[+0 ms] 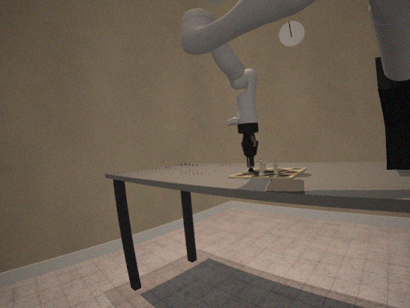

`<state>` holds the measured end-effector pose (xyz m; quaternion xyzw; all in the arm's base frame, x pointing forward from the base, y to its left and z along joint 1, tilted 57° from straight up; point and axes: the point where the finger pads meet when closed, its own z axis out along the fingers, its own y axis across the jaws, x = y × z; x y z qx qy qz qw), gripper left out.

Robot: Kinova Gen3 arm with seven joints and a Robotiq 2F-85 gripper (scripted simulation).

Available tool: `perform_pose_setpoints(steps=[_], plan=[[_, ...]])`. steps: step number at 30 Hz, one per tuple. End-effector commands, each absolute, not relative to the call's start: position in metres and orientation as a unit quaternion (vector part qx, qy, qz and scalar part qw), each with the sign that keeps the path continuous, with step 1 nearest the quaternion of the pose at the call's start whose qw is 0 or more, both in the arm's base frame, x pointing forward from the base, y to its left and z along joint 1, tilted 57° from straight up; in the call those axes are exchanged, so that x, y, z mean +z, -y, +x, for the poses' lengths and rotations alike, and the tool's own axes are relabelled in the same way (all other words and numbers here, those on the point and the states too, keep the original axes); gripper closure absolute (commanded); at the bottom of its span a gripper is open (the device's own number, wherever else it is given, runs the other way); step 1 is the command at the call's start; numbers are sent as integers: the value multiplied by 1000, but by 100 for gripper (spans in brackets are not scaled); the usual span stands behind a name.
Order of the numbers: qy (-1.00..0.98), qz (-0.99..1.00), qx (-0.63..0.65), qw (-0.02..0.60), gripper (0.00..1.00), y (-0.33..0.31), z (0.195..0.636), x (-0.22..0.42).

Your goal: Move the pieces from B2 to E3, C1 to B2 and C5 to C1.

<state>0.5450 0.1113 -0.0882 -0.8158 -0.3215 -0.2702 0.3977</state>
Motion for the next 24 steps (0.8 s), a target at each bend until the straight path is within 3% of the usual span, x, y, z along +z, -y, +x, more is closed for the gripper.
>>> perform_pose_setpoints(steps=[1,24], plan=[[321,-816,-271,397,100,-111,545,-88],[321,-816,-271,397,100,-113,546,-89]])
